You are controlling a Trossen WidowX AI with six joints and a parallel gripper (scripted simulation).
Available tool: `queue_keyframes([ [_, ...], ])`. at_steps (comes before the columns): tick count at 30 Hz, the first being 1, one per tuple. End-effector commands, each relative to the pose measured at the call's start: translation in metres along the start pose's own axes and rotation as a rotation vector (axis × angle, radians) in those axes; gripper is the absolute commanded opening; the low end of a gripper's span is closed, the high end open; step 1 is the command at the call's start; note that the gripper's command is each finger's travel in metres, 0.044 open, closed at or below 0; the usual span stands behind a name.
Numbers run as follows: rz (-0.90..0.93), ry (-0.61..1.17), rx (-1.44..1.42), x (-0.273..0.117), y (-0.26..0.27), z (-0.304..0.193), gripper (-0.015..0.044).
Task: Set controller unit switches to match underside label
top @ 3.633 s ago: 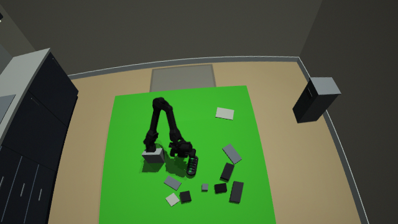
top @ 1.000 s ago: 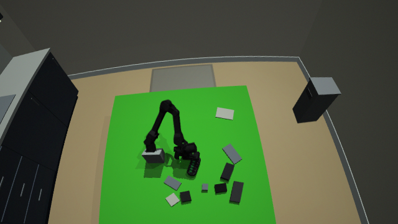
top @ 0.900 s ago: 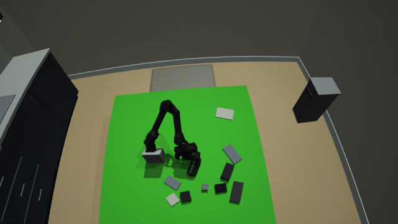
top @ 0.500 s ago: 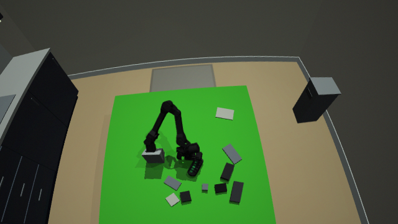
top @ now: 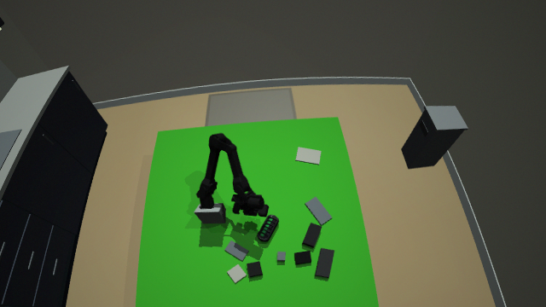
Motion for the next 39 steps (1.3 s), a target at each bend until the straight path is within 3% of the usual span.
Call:
queue_keyframes([
  [1,-0.006,0.033,0.083,0.001,-0.017,0.006,0.0000],
  [6,-0.015,0.081,0.248,0.007,-0.039,0.014,0.0000],
  [20,-0.017,0.078,0.243,0.006,-0.040,0.015,0.0000],
  [39,0.253,0.062,0.260,-0.010,-0.079,-0.071,0.0000],
])
Point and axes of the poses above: the point midway between the two fingers, 35 mm back from their tips, its own x axis out along the fingers, its own y axis across the jaws, z = x × y, the point moved 2 cm from there along -x, back along the fingers
